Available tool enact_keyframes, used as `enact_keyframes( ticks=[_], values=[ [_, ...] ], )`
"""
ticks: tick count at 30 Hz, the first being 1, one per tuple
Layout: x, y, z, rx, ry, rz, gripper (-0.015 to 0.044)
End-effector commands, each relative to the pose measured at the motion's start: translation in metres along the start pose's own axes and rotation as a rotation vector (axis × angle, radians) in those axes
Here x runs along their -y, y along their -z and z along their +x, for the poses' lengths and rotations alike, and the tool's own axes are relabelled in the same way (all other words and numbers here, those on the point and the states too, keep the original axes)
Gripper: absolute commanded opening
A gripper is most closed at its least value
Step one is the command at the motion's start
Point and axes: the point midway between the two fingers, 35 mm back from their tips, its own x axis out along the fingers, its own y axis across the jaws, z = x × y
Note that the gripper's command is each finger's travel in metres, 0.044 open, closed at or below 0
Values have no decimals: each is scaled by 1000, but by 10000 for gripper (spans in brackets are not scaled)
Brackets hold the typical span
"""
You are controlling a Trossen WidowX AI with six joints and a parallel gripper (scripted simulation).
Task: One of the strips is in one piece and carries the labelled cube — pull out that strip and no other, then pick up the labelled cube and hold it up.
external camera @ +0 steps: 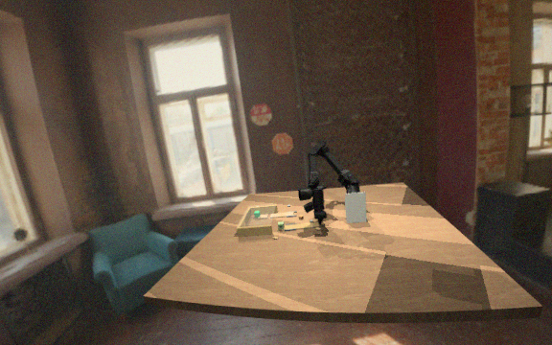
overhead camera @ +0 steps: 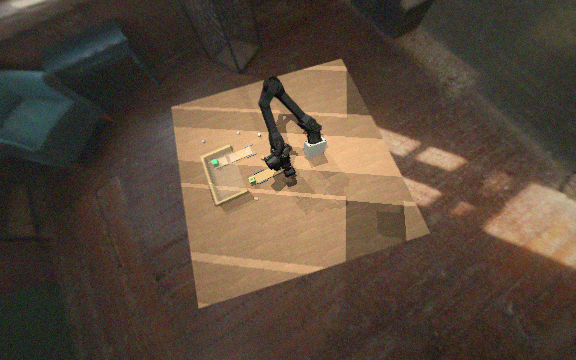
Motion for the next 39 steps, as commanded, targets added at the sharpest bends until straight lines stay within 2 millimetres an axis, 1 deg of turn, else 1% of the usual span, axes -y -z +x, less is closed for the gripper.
enact_keyframes(
  ticks=[1,8,9,10,13,14,17,18,21,33,34,39],
  values=[
    [1,8,3,-25,-4,-3,0],
    [1,8,3,-25,-4,-3,0],
    [0,0,-2,-1,-1,0,0],
    [-1,-1,-6,-3,-3,-1,0],
    [-1,-2,-35,-20,-7,-3,0],
    [0,-2,-40,-23,-6,-3,0],
    [0,-2,-42,-24,-6,-3,0],
    [0,-5,-42,-24,-6,5,26],
    [0,-23,-41,-23,-5,51,105],
    [1,-75,-47,-22,-5,56,420],
    [1,-80,-48,-21,-5,56,440],
    [2,-102,-50,-21,-5,57,440]
  ],
)
